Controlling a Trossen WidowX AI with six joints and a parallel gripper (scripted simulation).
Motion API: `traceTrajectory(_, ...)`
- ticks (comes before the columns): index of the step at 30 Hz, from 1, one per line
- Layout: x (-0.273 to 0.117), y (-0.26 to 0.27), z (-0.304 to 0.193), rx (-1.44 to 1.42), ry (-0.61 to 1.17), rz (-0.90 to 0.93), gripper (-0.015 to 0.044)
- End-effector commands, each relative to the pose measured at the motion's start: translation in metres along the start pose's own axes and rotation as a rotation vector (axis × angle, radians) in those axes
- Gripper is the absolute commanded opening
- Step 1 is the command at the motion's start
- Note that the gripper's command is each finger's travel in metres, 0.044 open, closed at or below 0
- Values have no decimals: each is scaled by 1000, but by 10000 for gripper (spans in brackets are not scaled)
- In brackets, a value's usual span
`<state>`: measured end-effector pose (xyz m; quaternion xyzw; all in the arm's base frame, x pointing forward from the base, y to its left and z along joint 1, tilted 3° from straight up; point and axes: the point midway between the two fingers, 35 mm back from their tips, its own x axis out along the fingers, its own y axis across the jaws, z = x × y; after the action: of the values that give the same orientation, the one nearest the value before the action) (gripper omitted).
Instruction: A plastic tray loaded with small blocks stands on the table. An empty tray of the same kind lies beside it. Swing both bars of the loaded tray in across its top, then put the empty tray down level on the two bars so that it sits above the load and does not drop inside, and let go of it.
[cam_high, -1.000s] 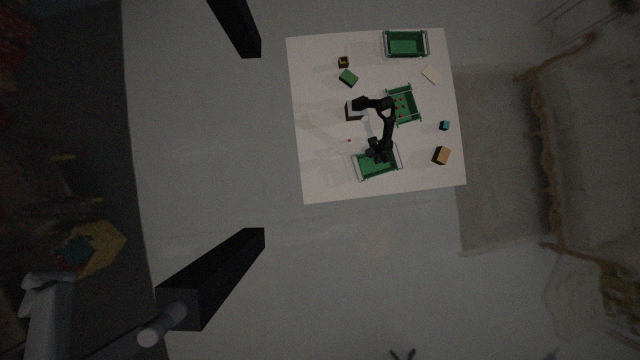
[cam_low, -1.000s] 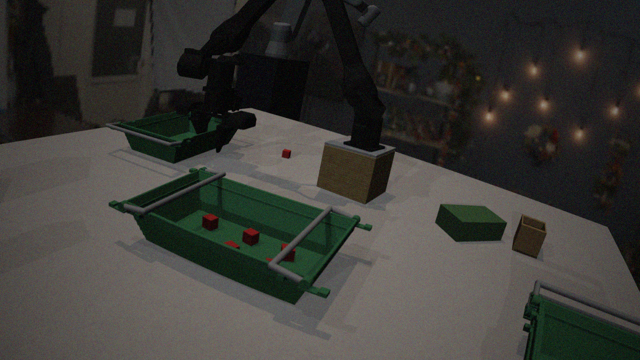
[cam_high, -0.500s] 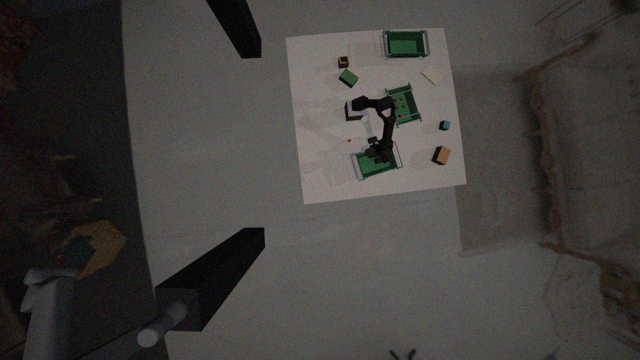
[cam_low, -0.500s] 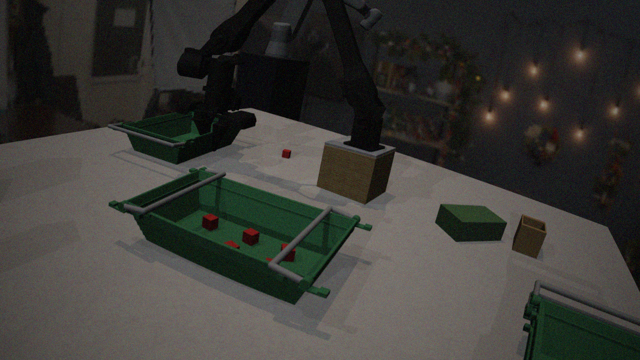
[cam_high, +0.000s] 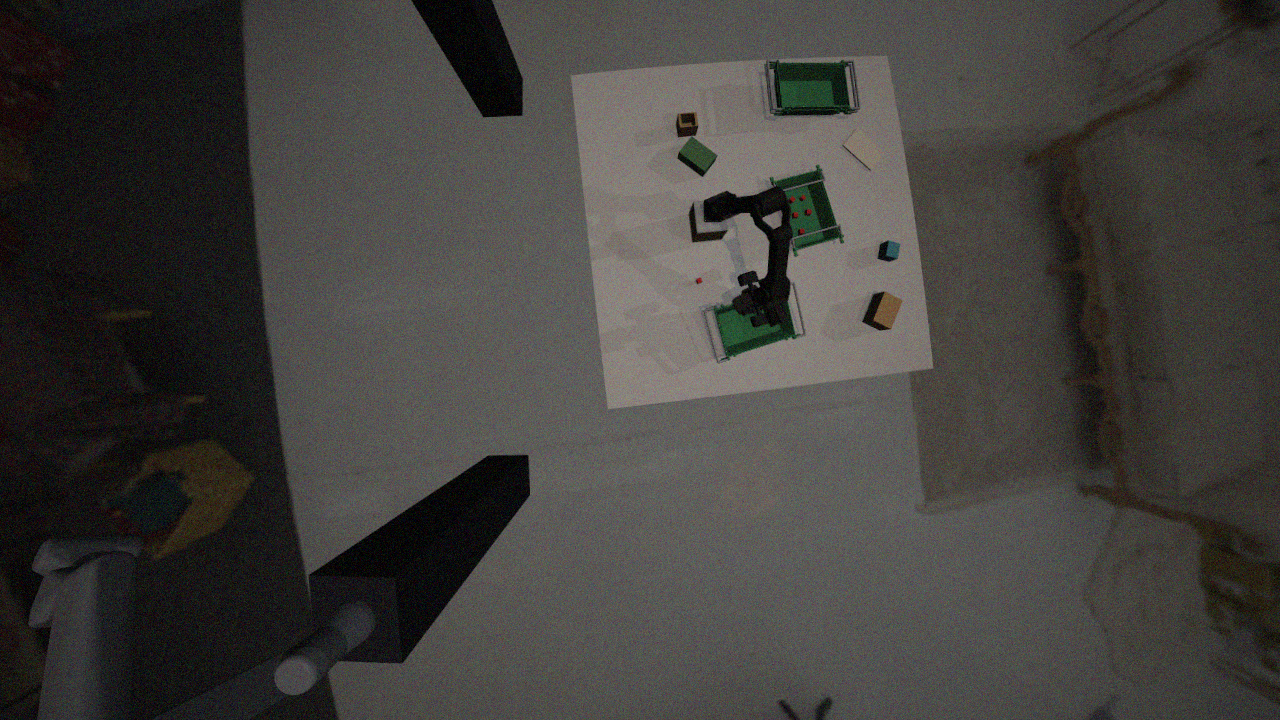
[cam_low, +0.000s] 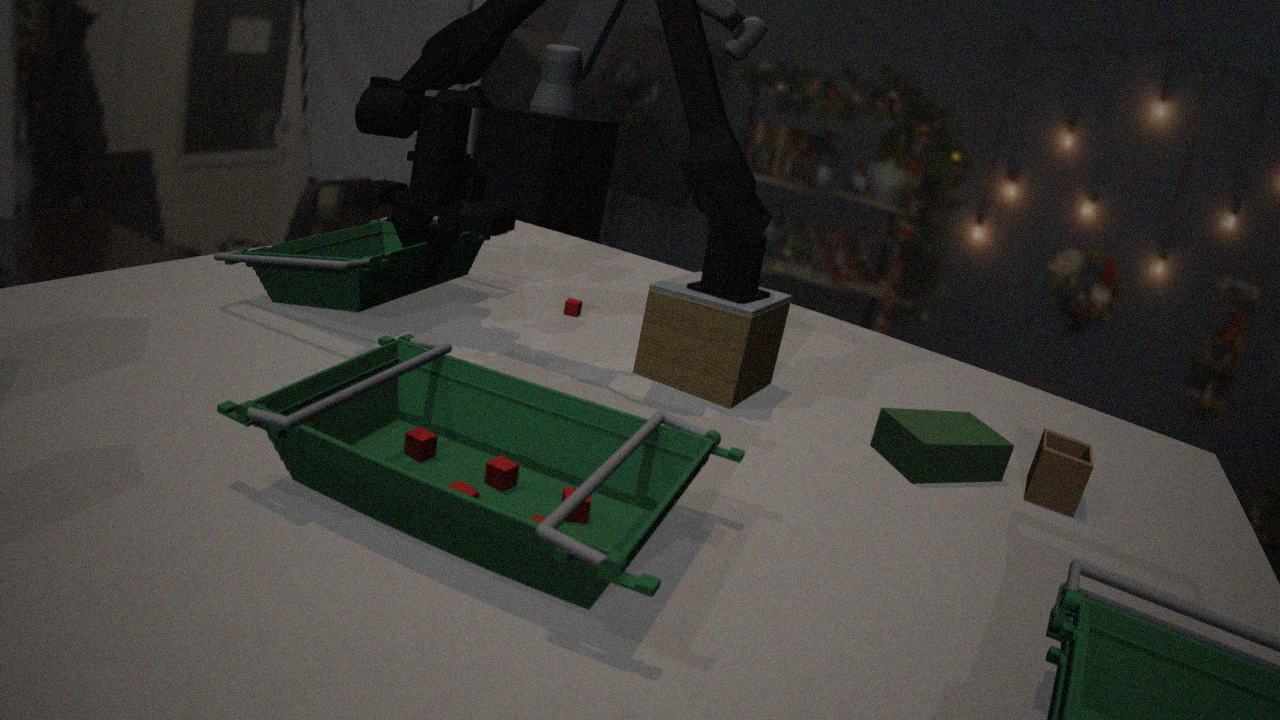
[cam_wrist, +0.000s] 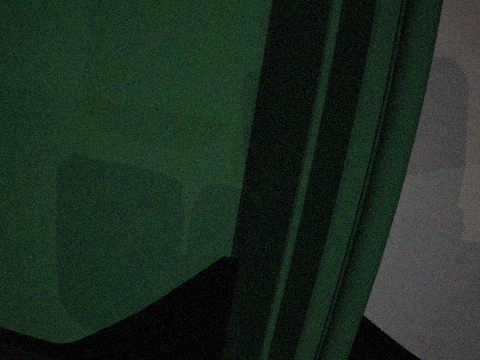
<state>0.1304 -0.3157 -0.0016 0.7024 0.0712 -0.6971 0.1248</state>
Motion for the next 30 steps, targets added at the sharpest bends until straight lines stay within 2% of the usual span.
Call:
traceTrajectory(1,-24,1,0,2,3,8,0)
traceTrajectory(6,-54,-1,0,2,3,8,0)
traceTrajectory(20,-62,0,0,2,3,8,0)
traceTrajectory(30,-127,-1,0,2,3,8,0)
